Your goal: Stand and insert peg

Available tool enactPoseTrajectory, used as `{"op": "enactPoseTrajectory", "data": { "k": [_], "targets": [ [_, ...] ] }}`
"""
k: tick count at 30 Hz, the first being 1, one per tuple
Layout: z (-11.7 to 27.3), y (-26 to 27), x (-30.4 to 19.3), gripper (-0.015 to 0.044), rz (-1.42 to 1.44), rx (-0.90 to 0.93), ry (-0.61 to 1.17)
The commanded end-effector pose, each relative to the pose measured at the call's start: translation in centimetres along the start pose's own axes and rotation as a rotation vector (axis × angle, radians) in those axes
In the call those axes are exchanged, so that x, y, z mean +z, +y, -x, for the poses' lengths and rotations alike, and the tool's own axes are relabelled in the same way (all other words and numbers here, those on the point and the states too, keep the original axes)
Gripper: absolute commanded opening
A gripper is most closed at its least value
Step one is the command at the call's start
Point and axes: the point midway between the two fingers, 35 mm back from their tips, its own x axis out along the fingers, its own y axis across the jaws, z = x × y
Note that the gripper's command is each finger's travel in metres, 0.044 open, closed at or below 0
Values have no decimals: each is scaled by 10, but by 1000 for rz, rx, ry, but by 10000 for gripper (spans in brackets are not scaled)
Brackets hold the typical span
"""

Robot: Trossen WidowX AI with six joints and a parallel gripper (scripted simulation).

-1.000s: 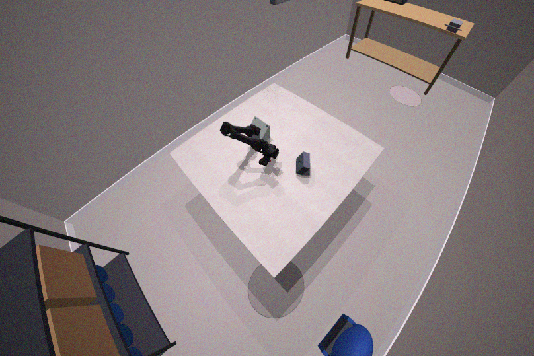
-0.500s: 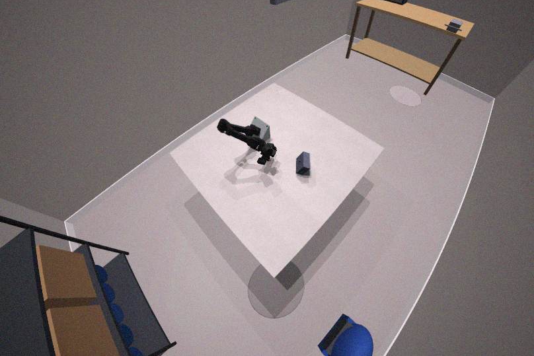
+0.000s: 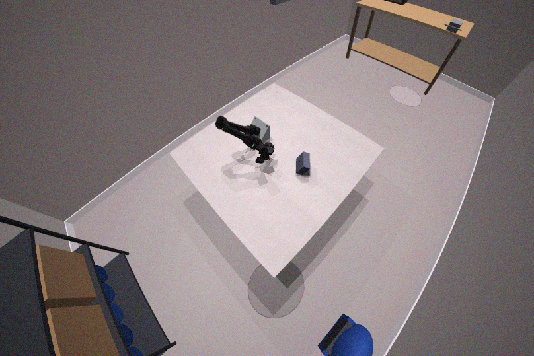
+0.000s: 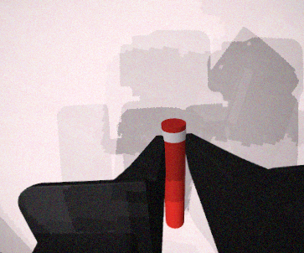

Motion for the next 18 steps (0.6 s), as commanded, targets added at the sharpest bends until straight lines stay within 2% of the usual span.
{"op": "enactPoseTrajectory", "data": {
  "k": [1, 18],
  "targets": [
    [3, 1, -1, 50, 4, 0, -41],
    [12, 0, -8, 50, 6, 0, -189]
  ]
}}
